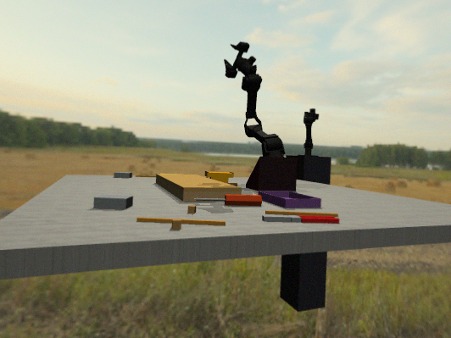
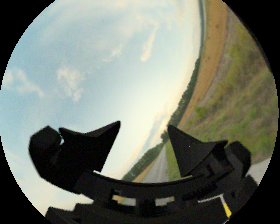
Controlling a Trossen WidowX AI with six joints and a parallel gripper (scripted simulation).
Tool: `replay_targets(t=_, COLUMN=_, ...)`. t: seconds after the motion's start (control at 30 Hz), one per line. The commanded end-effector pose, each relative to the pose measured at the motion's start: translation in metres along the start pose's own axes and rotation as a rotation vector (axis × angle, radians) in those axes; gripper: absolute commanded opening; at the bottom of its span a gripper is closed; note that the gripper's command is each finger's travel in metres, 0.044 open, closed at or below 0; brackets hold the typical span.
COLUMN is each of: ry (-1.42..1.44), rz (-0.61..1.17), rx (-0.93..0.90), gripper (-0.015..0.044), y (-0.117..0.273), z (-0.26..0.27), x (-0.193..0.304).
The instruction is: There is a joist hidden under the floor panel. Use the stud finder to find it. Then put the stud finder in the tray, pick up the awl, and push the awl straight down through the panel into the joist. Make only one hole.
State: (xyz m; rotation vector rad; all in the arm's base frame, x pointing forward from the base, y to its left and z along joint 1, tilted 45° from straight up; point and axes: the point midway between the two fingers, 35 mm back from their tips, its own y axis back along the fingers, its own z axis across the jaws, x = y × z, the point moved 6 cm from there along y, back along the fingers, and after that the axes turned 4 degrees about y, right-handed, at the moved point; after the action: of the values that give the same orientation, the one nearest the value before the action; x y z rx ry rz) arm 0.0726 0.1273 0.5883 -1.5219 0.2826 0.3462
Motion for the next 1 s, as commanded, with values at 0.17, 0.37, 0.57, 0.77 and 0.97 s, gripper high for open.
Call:
replay_targets(t=0.17, ry=0.094, rz=0.143, rx=-0.137, gripper=0.044, y=0.004, z=0.023, x=0.038)
replay_targets(t=0.37, ry=0.256, rz=0.35, rx=-0.278, gripper=0.044, y=0.015, z=0.042, x=0.104)
replay_targets(t=0.57, ry=0.379, rz=0.528, rx=-0.342, gripper=0.044, y=0.03, z=0.037, x=0.157)
replay_targets(t=0.77, ry=0.484, rz=0.776, rx=-0.374, gripper=0.044, y=0.054, z=0.022, x=0.214)
replay_targets(t=0.97, ry=0.608, rz=1.113, rx=-0.345, gripper=0.044, y=0.093, z=-0.017, x=0.273)
